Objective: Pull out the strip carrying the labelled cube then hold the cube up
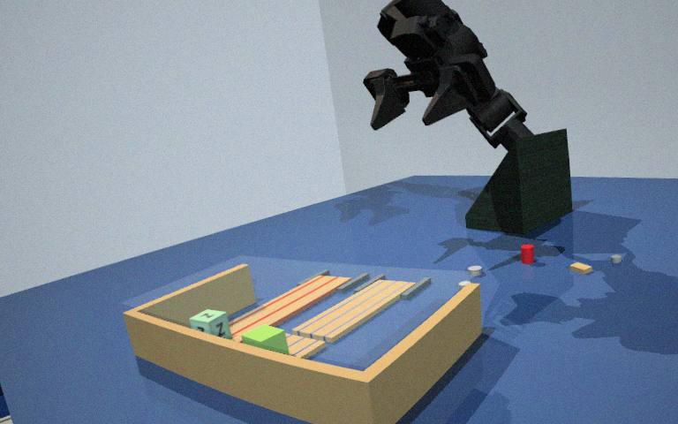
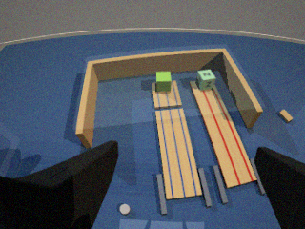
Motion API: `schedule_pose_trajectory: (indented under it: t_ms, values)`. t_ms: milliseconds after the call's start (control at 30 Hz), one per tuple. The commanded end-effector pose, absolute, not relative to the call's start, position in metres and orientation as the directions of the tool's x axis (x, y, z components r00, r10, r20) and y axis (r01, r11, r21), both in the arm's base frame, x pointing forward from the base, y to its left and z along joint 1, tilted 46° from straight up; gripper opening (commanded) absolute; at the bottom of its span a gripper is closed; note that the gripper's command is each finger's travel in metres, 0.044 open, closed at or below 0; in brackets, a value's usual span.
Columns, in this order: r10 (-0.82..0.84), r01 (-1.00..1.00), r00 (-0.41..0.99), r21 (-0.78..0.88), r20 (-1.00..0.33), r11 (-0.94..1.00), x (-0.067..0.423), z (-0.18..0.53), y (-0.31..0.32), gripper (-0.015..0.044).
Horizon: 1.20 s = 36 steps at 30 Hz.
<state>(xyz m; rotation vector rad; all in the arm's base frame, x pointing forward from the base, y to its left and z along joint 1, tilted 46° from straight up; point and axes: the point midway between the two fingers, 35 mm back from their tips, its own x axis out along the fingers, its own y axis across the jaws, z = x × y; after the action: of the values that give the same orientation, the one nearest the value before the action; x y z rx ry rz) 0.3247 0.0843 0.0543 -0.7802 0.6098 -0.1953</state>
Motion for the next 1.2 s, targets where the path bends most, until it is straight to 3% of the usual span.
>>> schedule_pose_trajectory:
  t_ms: [0,67,267,567,933,1167]
  values:
    - [-0.385,-0.057,0.811,-0.714,-0.441,0.698,0.324,0.054,0.084,0.0400]
    - [-0.385,-0.057,0.811,-0.714,-0.441,0.698,0.324,0.054,0.084,0.0400]
    - [-0.486,-0.093,0.702,-0.743,-0.521,0.663,0.357,0.048,0.070,0.0242]
    - [-0.646,-0.180,0.414,-0.754,-0.641,0.632,0.404,0.042,0.019,0.0006]
    - [-0.720,-0.264,0.021,-0.698,-0.694,0.665,0.420,0.050,-0.060,0.0000]
    - [-0.720,-0.267,-0.005,-0.693,-0.694,0.669,0.420,0.052,-0.067,0.0000]
